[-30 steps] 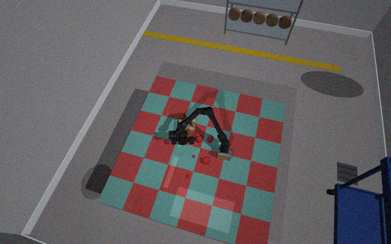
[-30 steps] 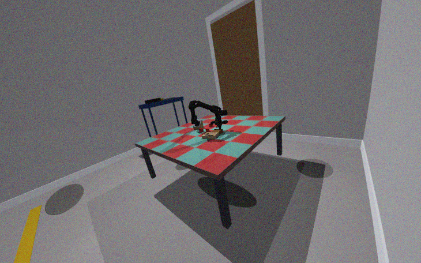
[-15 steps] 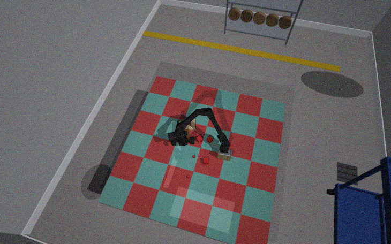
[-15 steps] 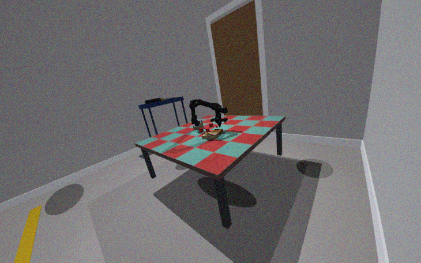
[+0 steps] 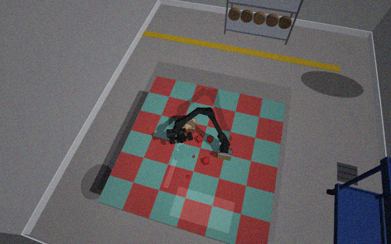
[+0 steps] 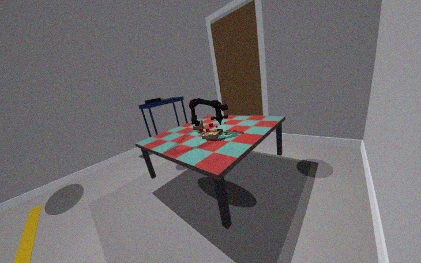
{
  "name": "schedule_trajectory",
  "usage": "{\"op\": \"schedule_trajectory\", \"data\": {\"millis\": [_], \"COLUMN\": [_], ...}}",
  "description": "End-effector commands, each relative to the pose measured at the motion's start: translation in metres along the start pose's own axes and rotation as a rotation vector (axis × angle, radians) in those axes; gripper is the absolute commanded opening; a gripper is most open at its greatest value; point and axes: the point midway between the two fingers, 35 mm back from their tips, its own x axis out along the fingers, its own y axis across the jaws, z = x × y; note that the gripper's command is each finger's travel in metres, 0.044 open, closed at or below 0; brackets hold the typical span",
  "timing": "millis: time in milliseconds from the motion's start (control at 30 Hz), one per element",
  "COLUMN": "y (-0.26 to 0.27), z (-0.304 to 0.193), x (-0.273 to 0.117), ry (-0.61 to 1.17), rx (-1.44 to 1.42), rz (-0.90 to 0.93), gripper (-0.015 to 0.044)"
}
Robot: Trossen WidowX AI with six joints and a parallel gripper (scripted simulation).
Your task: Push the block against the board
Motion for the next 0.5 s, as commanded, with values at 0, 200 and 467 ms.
{"op": "schedule_trajectory", "data": {"millis": [0,200,467], "y": [0.006,0.014,0.023], "z": [0.009,0.023,0.043], "x": [0.000,-0.002,-0.003], "ry": [-0.002,-0.001,0.000], "rx": [-0.128,-0.335,-0.612], "rz": [-0.002,-0.002,-0.002], "gripper": [0.0000,0.0000,0.0000]}}
